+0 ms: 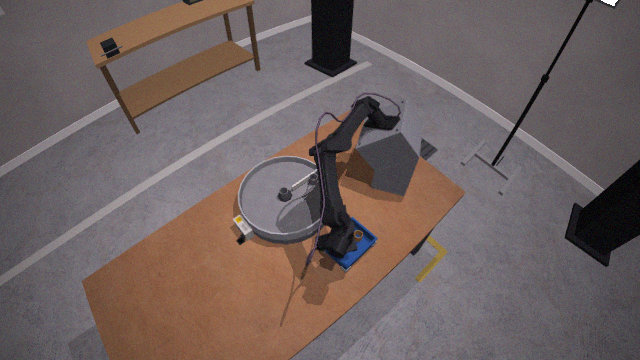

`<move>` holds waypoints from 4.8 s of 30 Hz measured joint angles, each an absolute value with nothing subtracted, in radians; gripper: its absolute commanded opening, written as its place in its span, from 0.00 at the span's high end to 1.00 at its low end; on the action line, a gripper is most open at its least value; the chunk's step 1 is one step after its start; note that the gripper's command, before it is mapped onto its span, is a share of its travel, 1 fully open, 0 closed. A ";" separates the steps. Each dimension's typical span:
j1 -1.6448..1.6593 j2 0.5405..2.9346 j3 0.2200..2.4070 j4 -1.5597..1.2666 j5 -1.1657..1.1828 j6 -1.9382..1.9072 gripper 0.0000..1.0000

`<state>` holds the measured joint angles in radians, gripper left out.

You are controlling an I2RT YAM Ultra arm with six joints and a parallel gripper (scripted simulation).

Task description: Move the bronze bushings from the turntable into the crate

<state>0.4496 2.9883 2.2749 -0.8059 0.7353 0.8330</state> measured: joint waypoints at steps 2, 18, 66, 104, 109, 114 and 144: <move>0.450 2.988 2.275 -0.806 0.735 0.833 1.00; 0.450 2.988 2.275 -0.806 0.735 0.833 1.00; 0.454 3.009 2.312 -0.822 0.735 0.836 1.00; 0.418 3.079 2.347 -0.755 0.735 0.784 1.00; 0.418 3.083 2.355 -0.747 0.735 0.776 1.00; 0.418 3.085 2.358 -0.746 0.734 0.772 1.00; 0.418 3.085 2.358 -0.746 0.734 0.770 1.00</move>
